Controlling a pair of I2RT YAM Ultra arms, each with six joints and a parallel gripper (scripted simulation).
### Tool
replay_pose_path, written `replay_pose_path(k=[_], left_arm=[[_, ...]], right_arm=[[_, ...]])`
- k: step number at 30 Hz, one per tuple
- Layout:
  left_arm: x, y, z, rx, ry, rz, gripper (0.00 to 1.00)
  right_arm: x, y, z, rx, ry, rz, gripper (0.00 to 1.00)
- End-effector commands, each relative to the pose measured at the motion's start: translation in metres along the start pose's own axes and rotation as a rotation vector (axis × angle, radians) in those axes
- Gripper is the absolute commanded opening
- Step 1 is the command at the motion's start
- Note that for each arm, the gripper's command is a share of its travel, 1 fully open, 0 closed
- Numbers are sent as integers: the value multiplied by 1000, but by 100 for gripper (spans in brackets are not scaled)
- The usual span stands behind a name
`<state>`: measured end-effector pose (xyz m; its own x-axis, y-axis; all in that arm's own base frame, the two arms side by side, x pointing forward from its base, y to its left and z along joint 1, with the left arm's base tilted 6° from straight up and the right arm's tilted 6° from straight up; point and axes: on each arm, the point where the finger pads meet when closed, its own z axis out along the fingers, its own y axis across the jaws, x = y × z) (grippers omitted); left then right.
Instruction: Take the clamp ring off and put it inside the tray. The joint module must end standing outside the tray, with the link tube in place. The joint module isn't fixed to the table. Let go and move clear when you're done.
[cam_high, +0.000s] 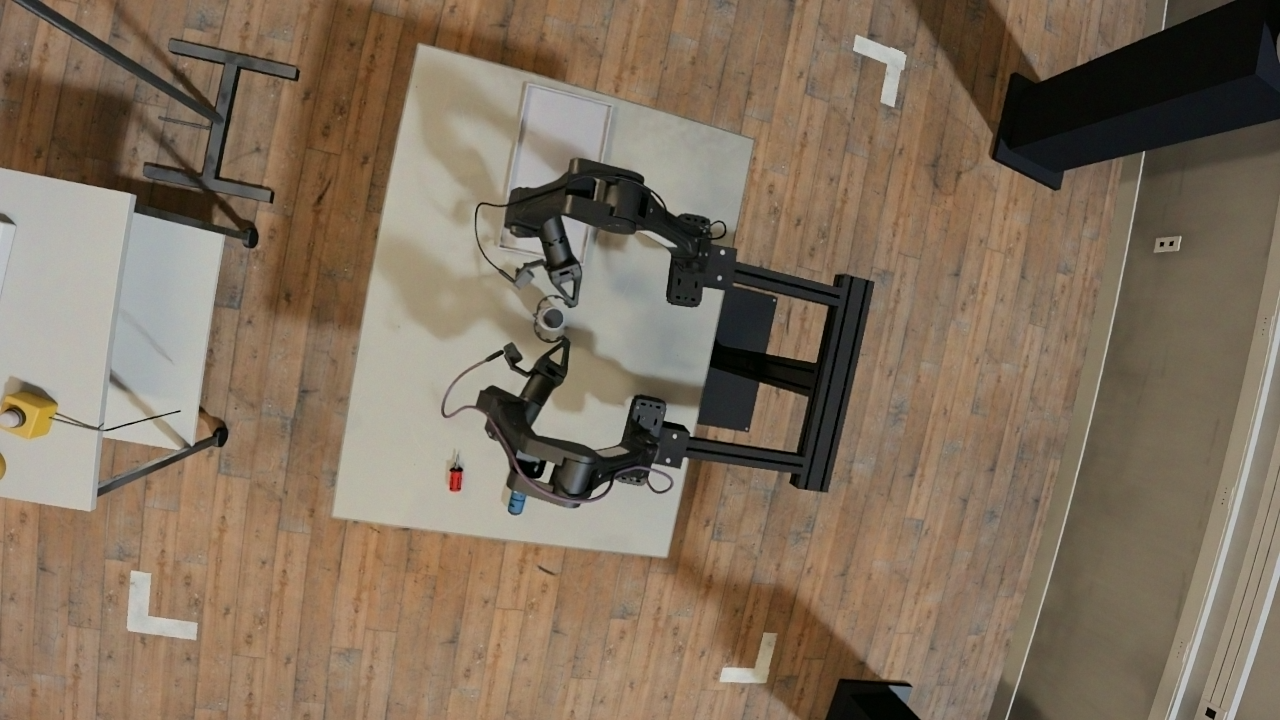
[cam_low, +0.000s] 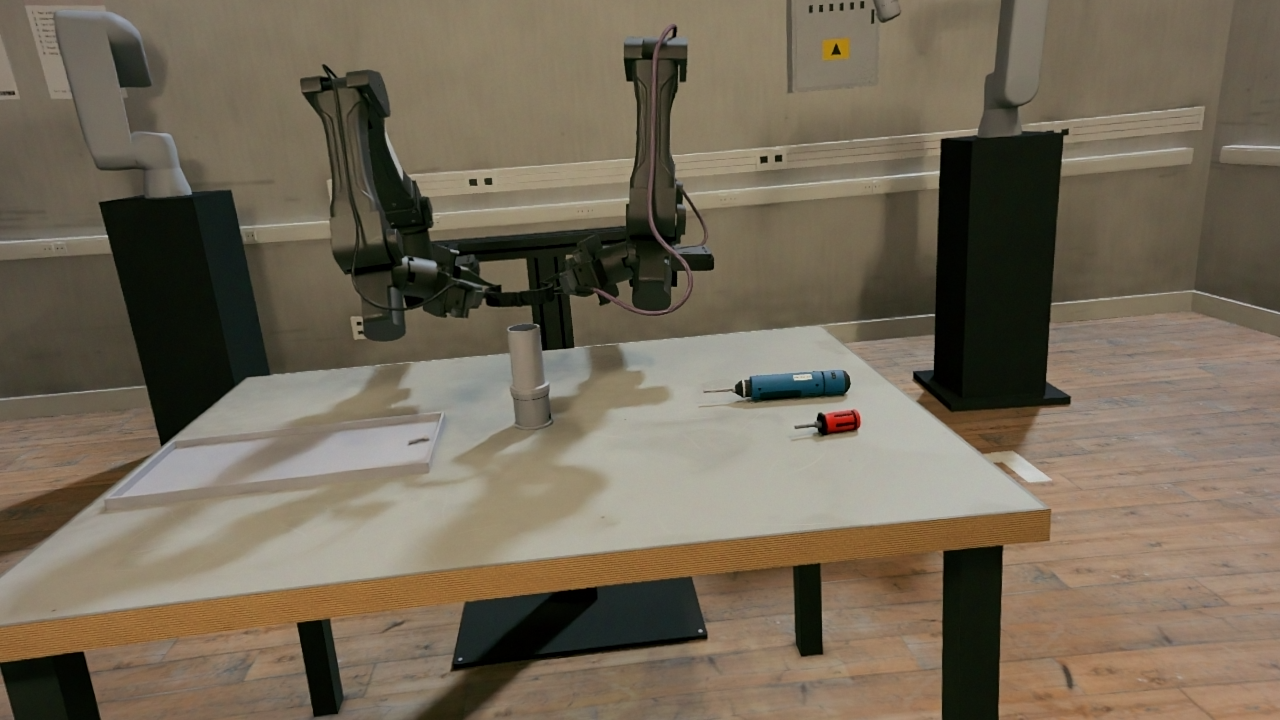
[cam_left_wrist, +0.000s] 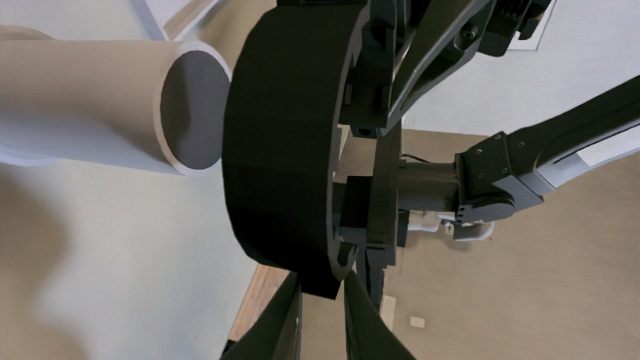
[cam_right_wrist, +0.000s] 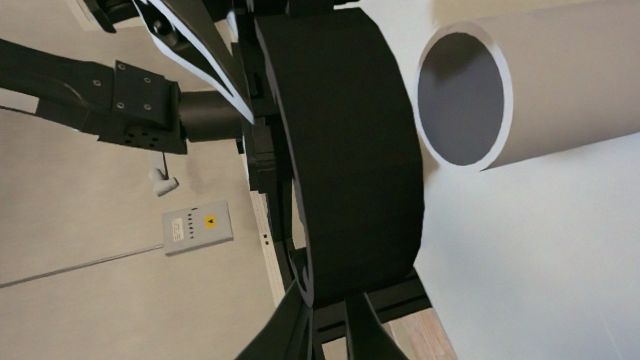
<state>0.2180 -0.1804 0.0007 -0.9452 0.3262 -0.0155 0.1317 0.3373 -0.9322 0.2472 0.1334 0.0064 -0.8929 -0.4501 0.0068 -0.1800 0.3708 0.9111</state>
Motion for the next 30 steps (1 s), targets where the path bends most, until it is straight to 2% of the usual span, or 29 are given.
replay_pose_path(k=[1, 8, 9, 12, 30], left_arm=[[-3, -4, -1, 6, -4, 14, 17], [-3, -4, -1, 6, -4, 14, 17], [-3, -4, -1, 6, -4, 14, 20], [-3, -4, -1, 6, -4, 14, 20], [-3, -4, -1, 6, -4, 14, 20]], right_arm=[[-4, 3, -1, 2, -5, -16, 6], [-4, 3, -1, 2, -5, -16, 6], [-4, 3, -1, 2, -5, -16, 6], [-11, 4, -3, 10, -15, -47, 6], [-11, 4, -3, 10, -15, -47, 6]])
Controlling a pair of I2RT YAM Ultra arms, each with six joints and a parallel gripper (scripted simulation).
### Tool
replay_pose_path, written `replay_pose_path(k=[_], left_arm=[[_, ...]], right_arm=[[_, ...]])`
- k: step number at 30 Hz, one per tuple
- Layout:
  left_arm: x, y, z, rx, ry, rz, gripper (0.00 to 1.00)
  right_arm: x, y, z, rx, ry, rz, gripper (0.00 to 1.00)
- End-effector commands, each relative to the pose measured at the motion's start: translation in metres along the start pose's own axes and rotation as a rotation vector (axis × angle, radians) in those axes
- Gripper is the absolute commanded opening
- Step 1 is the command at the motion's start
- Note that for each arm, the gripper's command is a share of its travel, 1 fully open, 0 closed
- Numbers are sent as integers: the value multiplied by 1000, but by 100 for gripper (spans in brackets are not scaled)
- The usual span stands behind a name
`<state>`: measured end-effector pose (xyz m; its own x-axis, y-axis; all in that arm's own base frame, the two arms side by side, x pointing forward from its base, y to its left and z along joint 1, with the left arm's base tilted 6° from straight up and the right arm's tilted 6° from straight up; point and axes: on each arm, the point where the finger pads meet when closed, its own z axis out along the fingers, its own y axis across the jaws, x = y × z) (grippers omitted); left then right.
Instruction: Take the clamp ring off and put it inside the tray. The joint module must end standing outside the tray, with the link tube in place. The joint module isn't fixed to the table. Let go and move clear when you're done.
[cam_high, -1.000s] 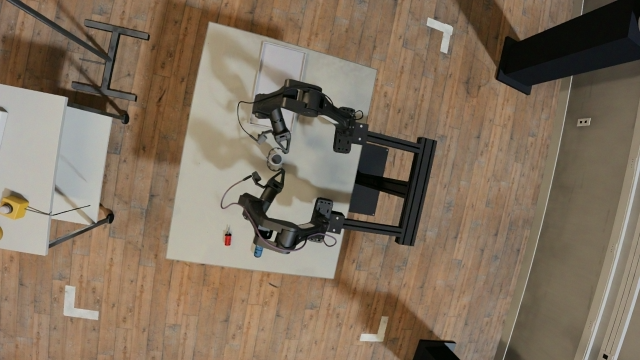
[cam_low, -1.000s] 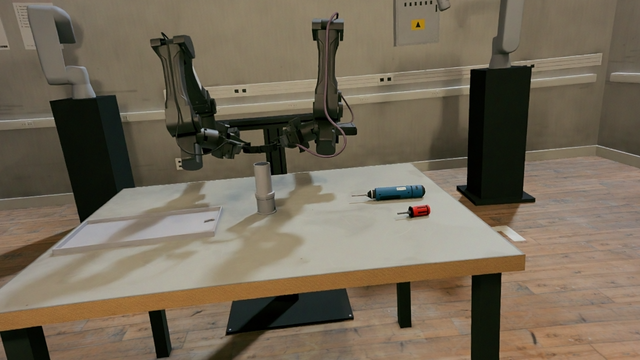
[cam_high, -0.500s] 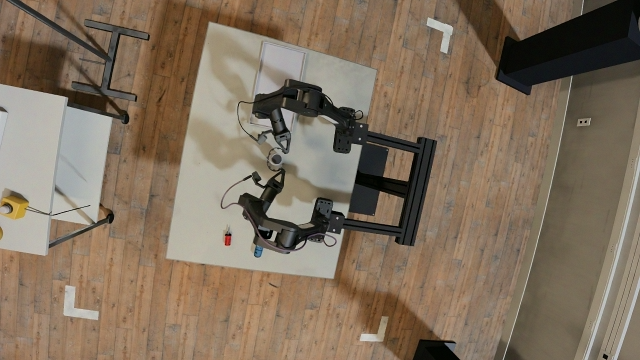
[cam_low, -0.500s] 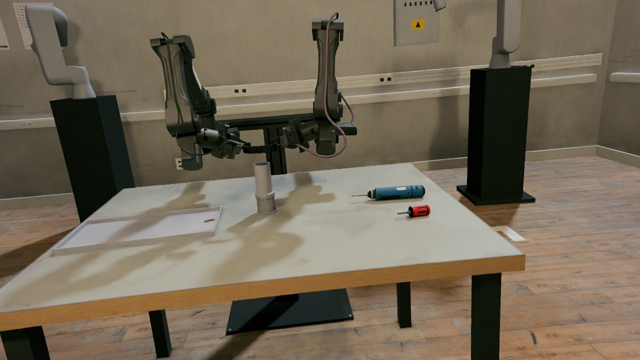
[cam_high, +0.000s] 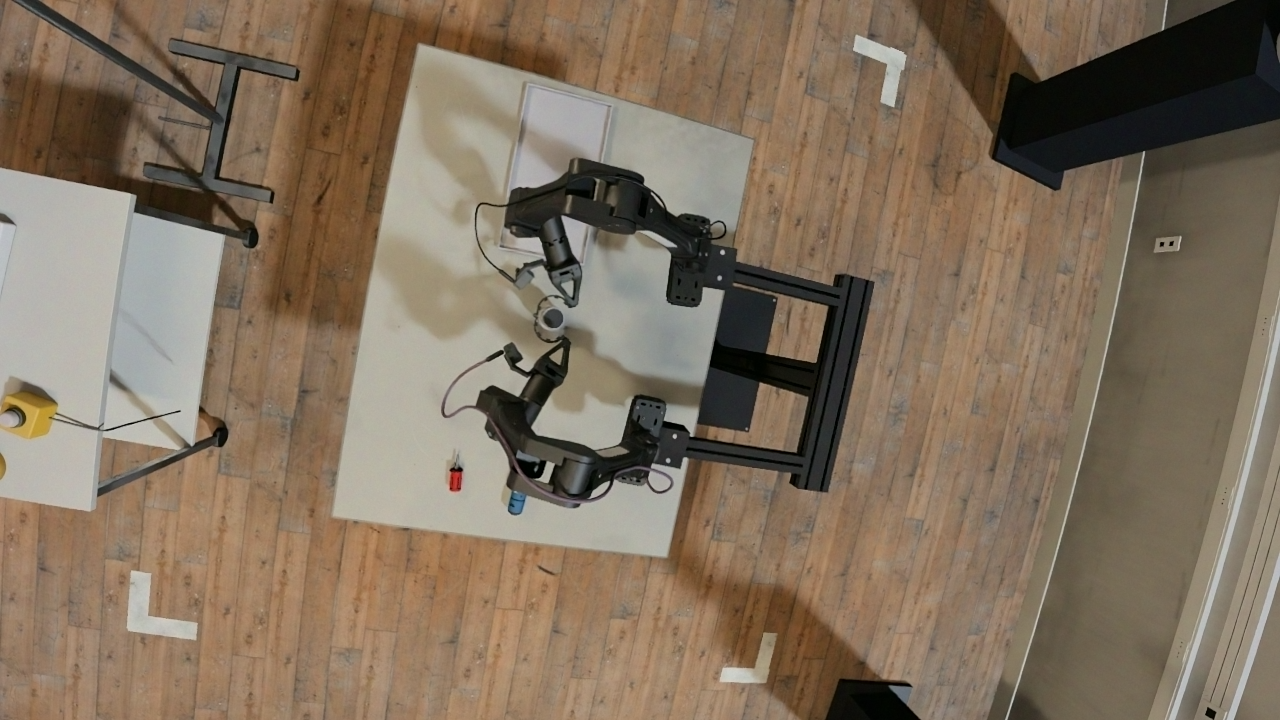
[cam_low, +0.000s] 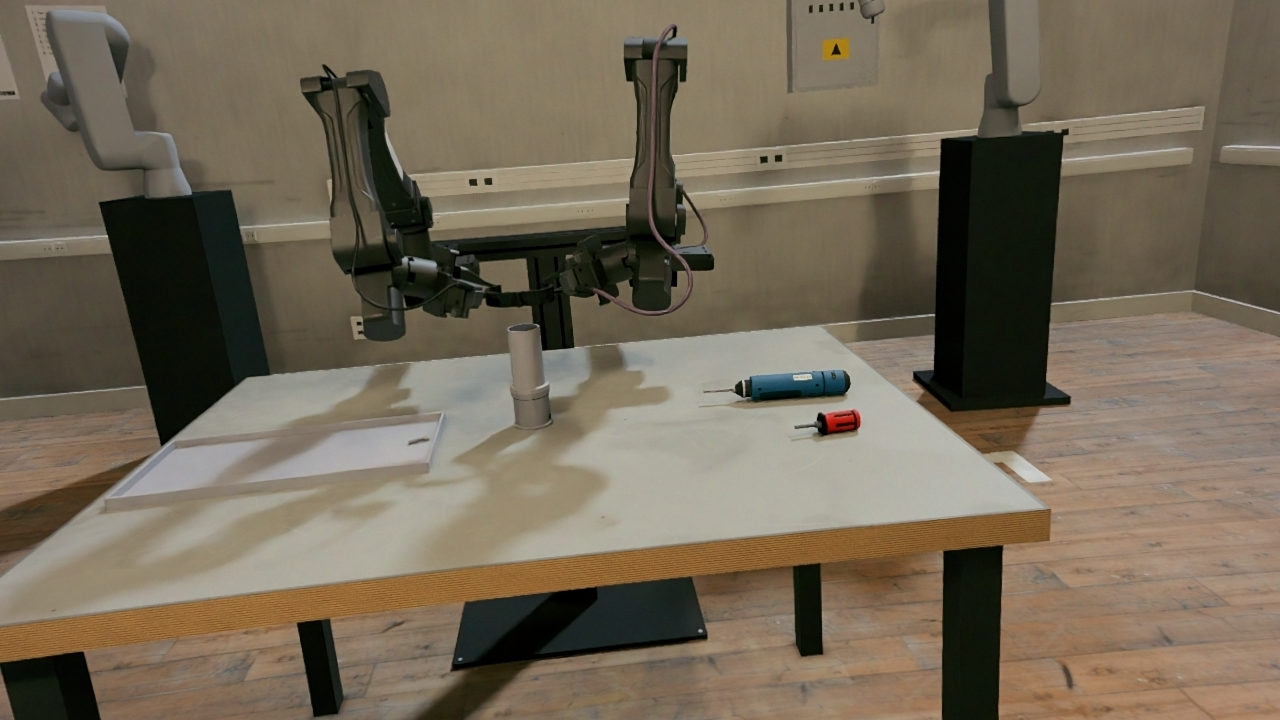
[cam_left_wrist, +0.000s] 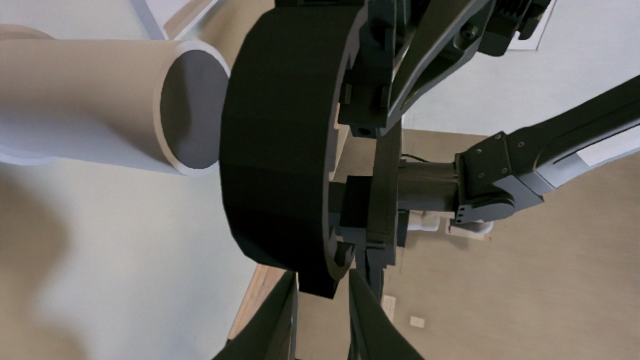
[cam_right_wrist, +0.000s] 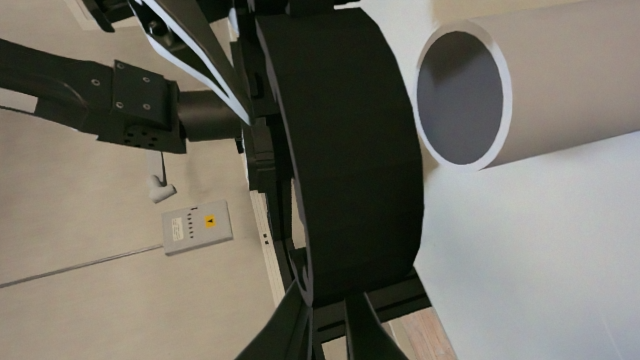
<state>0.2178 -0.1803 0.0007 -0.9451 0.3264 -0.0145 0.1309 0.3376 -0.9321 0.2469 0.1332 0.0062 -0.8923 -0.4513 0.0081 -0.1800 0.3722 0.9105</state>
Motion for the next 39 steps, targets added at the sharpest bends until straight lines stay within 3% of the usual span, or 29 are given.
replay_pose_path(k=[1, 12, 39], left_arm=[[-3, -4, -1, 6, -4, 15, 20], [-3, -4, -1, 6, -4, 15, 20], [-5, 0, -41, 2, -4, 9, 20]], right_arm=[[-11, 4, -3, 9, -17, -48, 6], [-11, 4, -3, 9, -17, -48, 6], [-11, 4, -3, 9, -17, -48, 6]])
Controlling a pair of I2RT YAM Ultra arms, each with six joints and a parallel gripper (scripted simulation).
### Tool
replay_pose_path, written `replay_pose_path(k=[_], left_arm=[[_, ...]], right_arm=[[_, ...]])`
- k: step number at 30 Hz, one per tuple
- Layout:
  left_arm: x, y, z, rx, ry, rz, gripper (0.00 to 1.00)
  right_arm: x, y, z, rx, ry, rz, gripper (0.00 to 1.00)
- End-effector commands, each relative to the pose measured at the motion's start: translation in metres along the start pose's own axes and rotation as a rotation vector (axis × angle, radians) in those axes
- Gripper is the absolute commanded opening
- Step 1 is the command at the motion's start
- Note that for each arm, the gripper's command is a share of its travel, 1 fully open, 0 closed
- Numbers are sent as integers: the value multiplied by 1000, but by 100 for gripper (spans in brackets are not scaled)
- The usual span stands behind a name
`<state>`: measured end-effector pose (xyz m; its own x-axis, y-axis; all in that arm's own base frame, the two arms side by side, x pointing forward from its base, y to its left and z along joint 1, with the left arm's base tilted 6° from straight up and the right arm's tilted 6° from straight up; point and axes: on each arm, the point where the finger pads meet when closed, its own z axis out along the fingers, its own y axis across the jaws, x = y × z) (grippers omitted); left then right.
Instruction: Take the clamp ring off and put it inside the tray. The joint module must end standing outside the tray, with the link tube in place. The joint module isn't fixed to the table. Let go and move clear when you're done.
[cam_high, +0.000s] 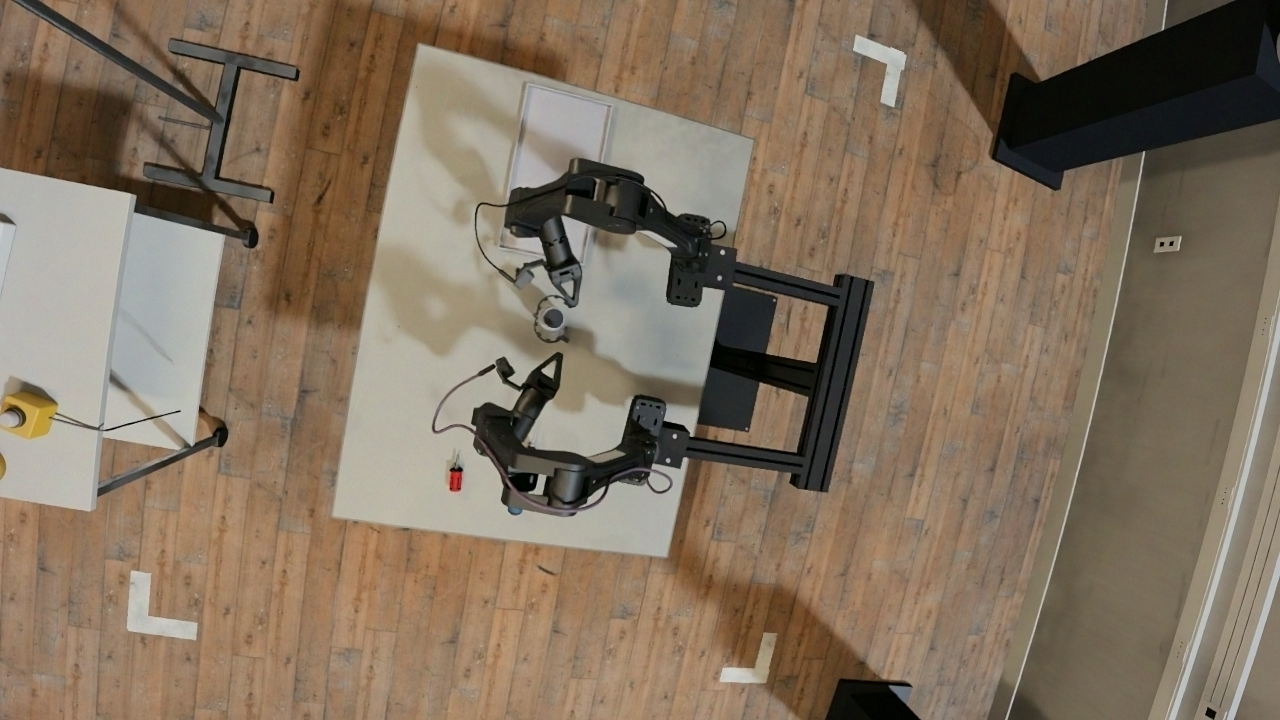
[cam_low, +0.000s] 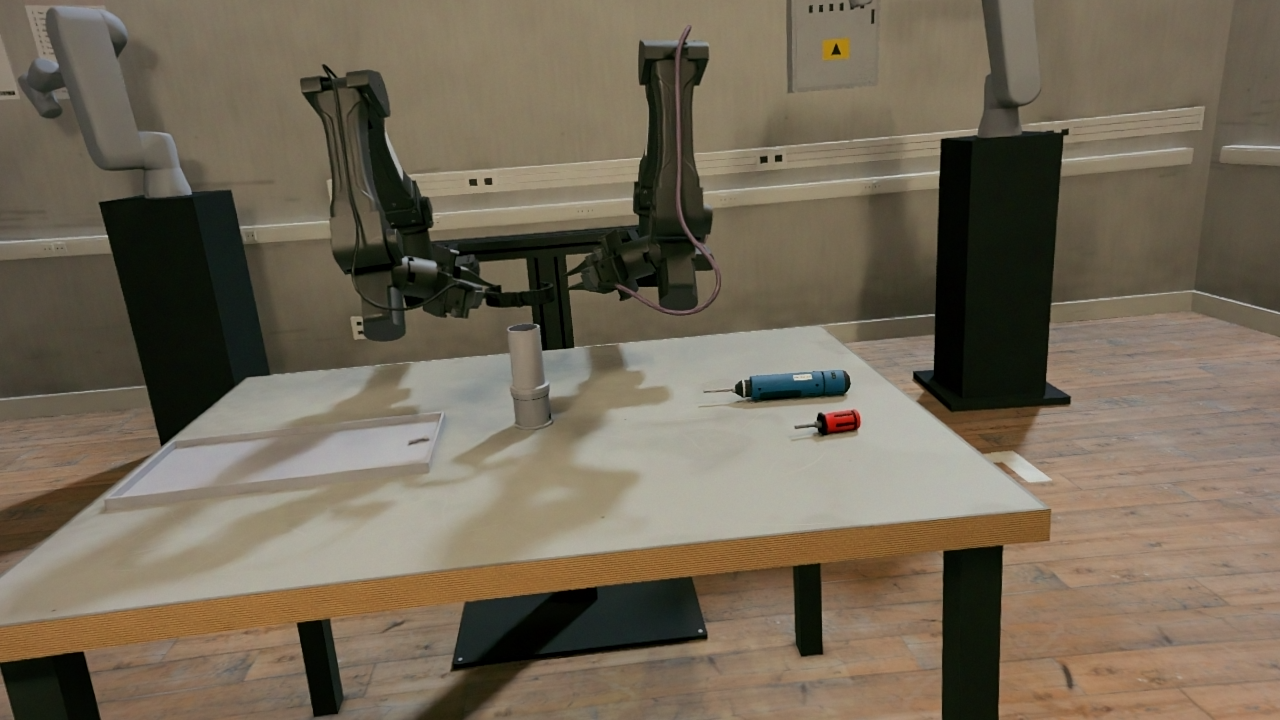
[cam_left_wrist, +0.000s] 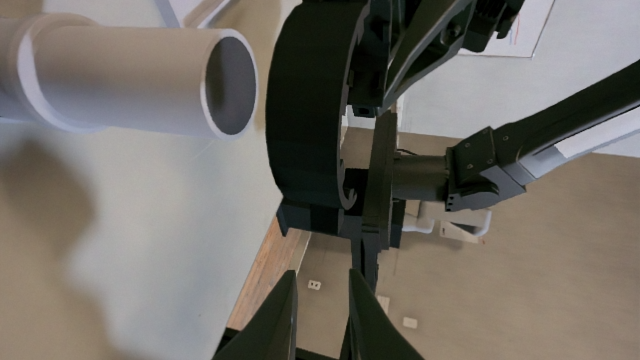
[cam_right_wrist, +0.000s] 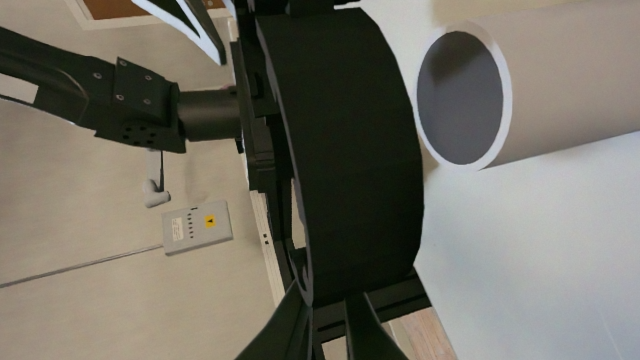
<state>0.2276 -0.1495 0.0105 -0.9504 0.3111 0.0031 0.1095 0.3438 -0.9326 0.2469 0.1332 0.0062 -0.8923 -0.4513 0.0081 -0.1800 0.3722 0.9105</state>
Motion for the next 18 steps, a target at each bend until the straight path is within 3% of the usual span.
replay_pose_path(k=[1, 7, 18], left_arm=[[-6, -3, -9, 2, 5, 32, 20], [-7, -7, -6, 8, 12, 44, 20], [-6, -3, -29, 2, 5, 31, 20]], right_arm=[[-11, 4, -3, 9, -17, -48, 6], [-11, 4, -3, 9, -17, -48, 6], [-11, 4, -3, 9, -17, -48, 6]])
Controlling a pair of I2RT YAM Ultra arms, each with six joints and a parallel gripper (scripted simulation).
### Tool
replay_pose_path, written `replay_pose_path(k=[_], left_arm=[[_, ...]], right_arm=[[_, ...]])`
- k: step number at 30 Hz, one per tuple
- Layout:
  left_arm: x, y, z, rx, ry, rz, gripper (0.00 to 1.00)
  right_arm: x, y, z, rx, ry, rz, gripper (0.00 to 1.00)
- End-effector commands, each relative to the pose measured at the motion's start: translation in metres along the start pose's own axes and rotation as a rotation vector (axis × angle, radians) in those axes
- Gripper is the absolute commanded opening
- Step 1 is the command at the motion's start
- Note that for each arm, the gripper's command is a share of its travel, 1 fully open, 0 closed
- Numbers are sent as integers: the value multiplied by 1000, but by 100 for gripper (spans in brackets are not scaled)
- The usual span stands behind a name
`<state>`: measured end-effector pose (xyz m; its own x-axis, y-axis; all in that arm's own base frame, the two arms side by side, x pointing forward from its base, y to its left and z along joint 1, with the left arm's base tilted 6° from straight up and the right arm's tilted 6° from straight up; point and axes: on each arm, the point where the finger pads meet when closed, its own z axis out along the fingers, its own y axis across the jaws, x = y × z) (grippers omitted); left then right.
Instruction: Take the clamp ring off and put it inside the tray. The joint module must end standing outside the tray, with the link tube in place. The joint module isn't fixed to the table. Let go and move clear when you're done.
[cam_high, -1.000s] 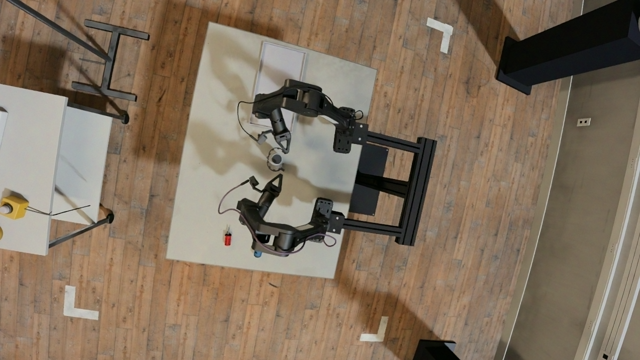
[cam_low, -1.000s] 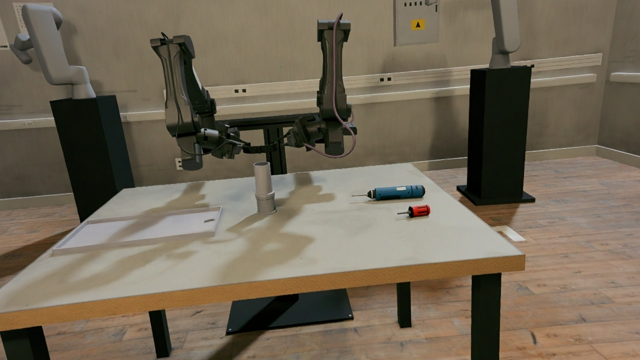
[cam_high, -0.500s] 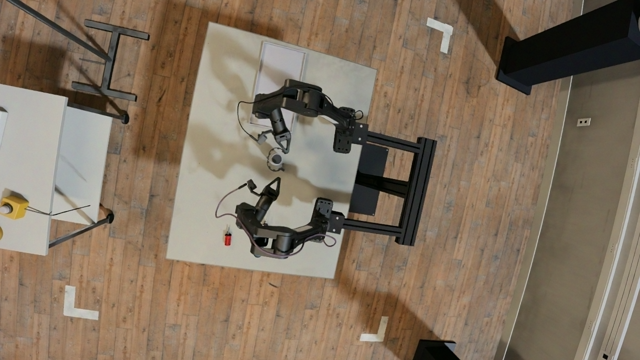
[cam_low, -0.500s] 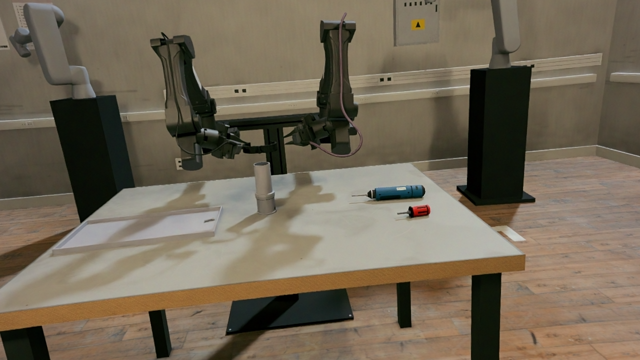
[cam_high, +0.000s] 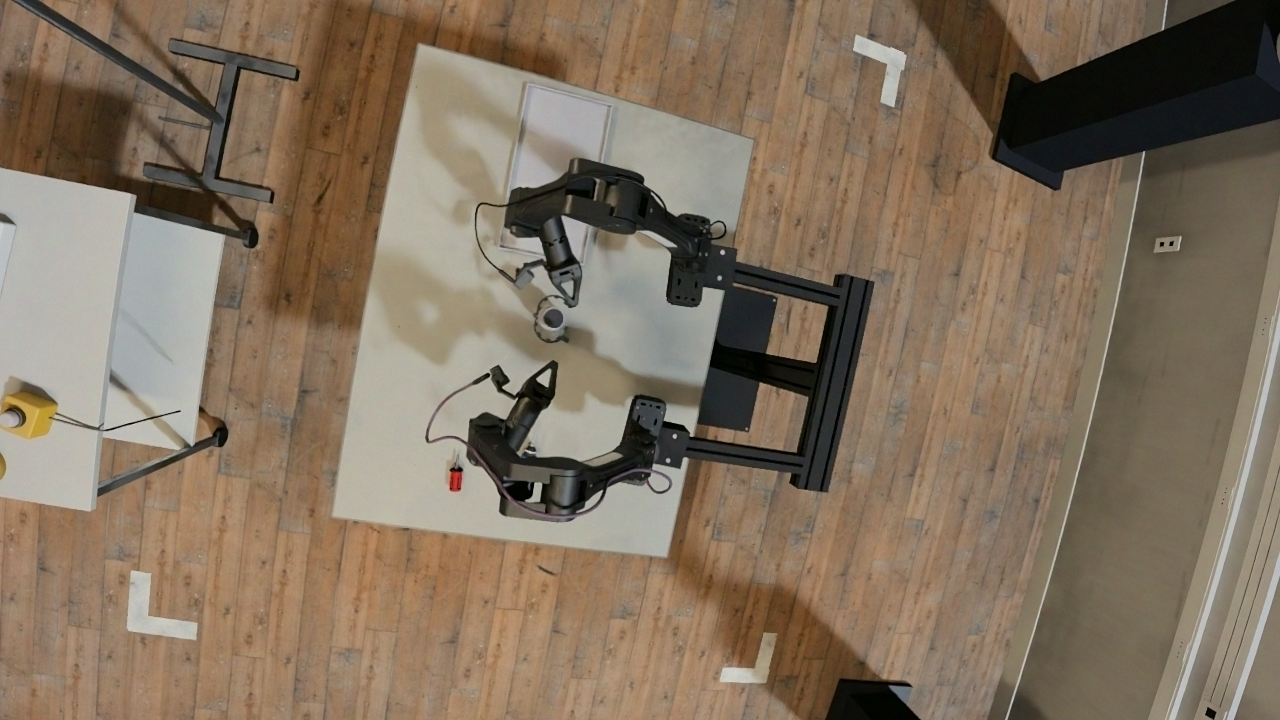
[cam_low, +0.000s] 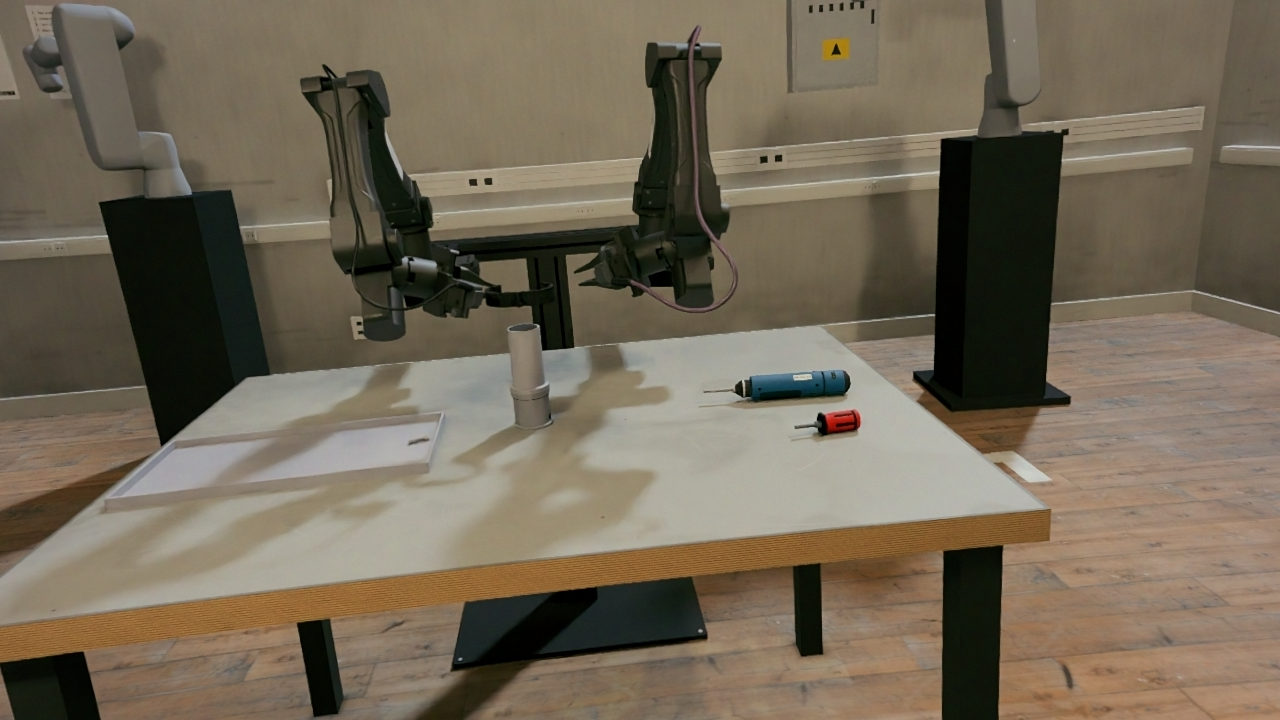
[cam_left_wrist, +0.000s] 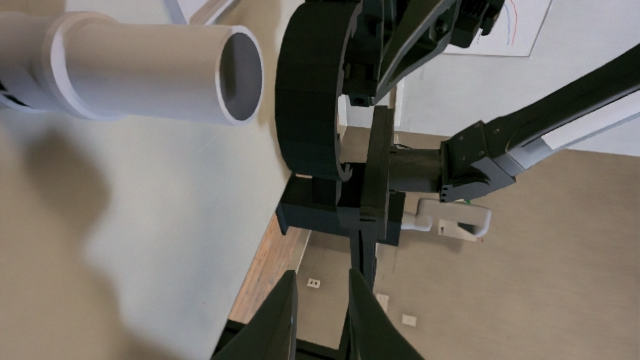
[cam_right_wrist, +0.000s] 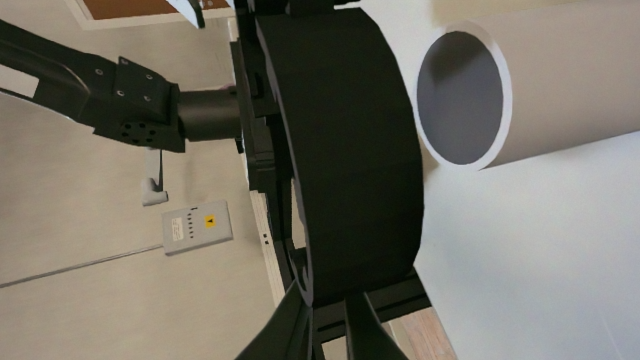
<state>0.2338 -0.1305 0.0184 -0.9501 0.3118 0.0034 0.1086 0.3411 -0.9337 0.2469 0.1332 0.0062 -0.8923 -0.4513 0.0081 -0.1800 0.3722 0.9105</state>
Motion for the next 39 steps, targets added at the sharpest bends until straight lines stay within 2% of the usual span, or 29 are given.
replay_pose_path(k=[1, 7, 18, 23, 35, 39], left_arm=[[-6, -3, -10, -1, 5, 32, 20], [-6, -6, -6, 0, 16, 44, 20], [-5, -3, -19, -1, 6, 32, 20], [-9, -11, -20, -8, -3, 64, 20], [-15, 25, -91, -317, -194, 87, 20], [-15, 23, -86, -315, -177, 97, 20]], right_arm=[[-11, 4, -3, 9, -17, -48, 6], [-11, 4, -3, 9, -17, -48, 6], [-11, 4, -3, 9, -17, -48, 6], [-11, 4, -3, 9, -17, -48, 6], [-11, 4, -3, 9, -17, -48, 6], [-11, 4, -3, 9, -17, -48, 6]])
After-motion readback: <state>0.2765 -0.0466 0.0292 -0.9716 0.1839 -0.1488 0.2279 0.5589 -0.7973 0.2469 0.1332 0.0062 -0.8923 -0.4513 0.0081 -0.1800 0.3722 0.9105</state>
